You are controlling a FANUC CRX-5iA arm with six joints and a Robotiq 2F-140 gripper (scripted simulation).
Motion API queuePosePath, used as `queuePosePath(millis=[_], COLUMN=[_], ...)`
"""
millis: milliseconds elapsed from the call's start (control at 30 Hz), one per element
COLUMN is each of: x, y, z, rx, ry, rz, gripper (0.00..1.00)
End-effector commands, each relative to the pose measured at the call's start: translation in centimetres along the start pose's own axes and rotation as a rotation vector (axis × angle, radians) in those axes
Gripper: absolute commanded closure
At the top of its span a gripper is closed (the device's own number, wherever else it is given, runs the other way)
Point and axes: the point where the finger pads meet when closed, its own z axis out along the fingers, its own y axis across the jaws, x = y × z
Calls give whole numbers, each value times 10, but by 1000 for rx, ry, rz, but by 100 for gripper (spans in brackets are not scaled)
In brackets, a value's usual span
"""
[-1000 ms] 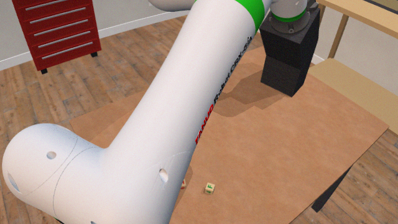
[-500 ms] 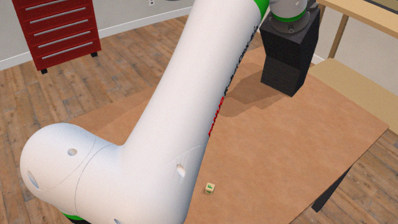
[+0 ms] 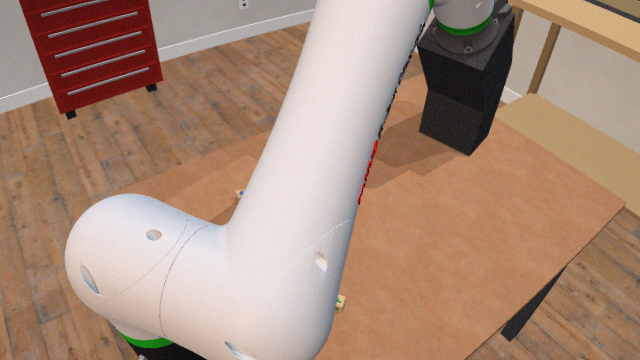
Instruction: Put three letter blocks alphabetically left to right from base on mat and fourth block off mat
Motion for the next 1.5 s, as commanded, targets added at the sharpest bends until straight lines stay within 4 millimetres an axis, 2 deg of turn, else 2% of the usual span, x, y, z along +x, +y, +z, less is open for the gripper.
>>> queuePosePath(millis=[0, 67, 433, 500, 867, 900, 1167, 1200, 1467], x=[0, -5, -5, -18, -18, -27, -27, -36, -36], y=[0, -7, -7, -21, -21, -27, -27, -33, -33], z=[-1, 4, 4, 12, 12, 15, 15, 18, 18], rx=[0, -1, -1, -3, -3, -3, -3, -4, -4], ry=[2, 22, 22, 61, 61, 80, 80, 99, 99], rz=[0, -15, -15, -43, -43, -56, -56, -68, -68], gripper=[0, 0, 0, 0, 0, 0, 0, 0, 0])
